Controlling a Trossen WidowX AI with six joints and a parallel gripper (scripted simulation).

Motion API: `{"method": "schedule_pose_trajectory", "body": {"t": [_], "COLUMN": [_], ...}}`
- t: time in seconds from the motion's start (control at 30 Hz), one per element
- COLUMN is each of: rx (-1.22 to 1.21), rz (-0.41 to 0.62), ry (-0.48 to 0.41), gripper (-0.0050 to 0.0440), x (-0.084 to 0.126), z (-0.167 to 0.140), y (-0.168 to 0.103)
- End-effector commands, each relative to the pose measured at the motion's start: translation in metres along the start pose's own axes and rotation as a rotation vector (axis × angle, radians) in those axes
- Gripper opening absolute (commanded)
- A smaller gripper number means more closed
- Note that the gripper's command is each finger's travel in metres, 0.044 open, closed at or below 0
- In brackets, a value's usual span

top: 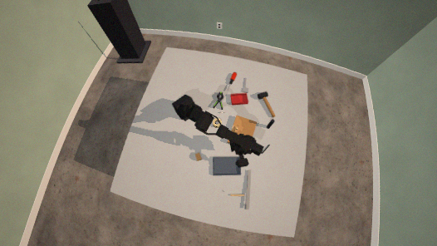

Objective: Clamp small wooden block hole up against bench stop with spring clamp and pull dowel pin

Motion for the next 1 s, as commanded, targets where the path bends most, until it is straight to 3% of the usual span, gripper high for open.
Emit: {"method": "schedule_pose_trajectory", "body": {"t": [0.0,0.97], "rx": [-0.022,-0.226], "rz": [-0.012,-0.093], "ry": [0.023,0.139], "gripper": [0.0440,0.0440], "x": [0.004,0.040], "z": [0.010,0.063], "y": [0.001,0.014]}}
Point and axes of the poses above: the point midway between the two fingers, 35 mm back from their tips, its own x axis back along the fingers, its own z axis across the jaws, y = z × x, the point moved 5 cm from there along x, back along the fingers, and after that the axes turned 13 degrees about -x, right-handed, at the moved point
